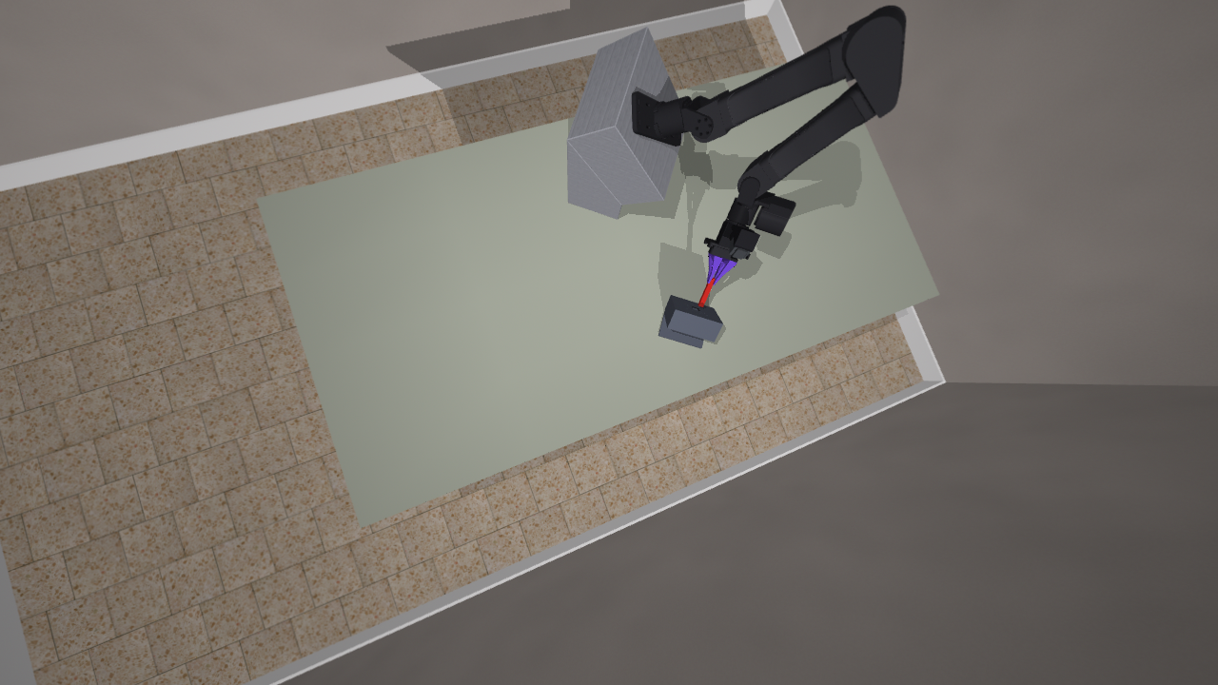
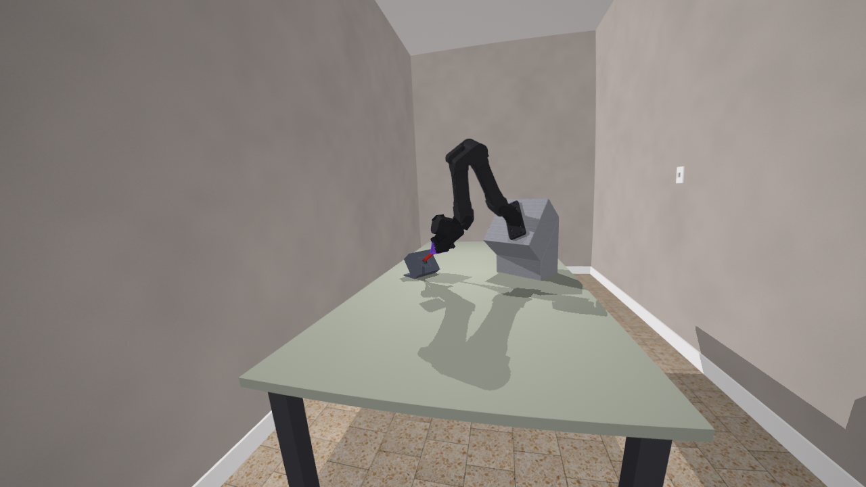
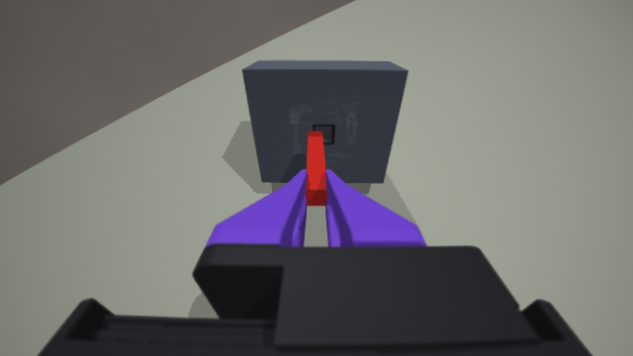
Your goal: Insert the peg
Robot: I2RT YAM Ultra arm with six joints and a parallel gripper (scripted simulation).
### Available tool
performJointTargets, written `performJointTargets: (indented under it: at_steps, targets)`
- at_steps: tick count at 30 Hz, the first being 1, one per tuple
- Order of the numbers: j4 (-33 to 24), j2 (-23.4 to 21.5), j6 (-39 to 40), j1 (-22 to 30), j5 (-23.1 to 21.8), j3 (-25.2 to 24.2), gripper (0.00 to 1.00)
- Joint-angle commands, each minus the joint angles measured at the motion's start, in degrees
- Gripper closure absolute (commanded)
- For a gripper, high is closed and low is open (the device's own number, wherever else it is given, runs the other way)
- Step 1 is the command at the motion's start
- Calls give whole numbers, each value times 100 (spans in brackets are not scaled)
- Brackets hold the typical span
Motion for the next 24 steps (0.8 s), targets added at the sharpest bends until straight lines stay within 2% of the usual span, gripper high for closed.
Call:
performJointTargets:
  at_steps: [1, 6, 24]
  targets:
    - [21, -46, 11, 6, 111, -140, 100]
    - [52, -103, 32, 48, 148, -240, 100]
    - [289, 269, -57, -139, -20, -59, 100]
